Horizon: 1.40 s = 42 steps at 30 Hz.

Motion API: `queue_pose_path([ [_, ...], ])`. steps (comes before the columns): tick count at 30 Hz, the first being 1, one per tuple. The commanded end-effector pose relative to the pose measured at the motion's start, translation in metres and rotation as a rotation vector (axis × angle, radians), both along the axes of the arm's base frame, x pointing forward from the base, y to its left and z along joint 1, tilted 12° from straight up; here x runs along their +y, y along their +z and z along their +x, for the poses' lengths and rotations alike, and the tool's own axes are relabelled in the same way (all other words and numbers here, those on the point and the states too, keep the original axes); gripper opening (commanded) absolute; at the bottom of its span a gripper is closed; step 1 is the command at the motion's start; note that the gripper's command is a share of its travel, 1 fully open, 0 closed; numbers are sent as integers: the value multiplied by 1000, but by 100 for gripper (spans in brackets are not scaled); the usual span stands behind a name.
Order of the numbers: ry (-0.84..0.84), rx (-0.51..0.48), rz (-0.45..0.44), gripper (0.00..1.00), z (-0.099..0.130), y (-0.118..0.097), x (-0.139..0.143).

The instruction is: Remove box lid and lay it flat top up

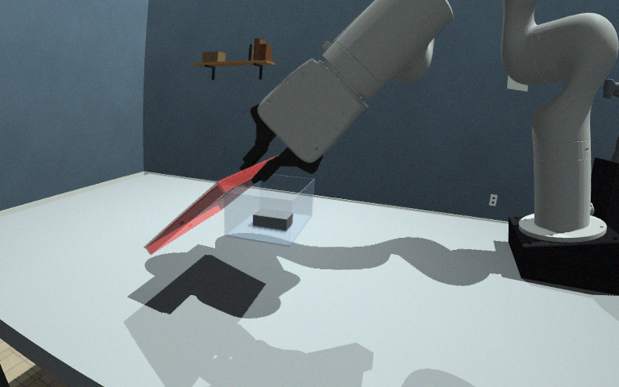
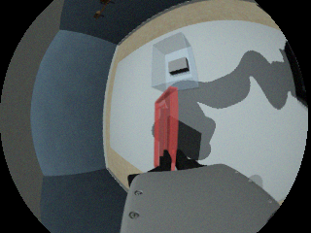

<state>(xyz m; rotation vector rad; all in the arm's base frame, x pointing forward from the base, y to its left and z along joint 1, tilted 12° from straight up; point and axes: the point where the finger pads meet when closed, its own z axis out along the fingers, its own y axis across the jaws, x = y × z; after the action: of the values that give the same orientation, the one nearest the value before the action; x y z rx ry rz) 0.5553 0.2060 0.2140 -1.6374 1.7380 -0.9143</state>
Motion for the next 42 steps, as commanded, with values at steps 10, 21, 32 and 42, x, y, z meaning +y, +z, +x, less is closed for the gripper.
queue_pose_path([
  [10, 0, -2, 1, 0, 2, -6, 0],
  [21, 0, -2, 1, 0, 4, -14, -1],
  [32, 0, -2, 1, 0, 6, -25, -1],
  [42, 0, -2, 1, 0, 7, -27, -1],
])
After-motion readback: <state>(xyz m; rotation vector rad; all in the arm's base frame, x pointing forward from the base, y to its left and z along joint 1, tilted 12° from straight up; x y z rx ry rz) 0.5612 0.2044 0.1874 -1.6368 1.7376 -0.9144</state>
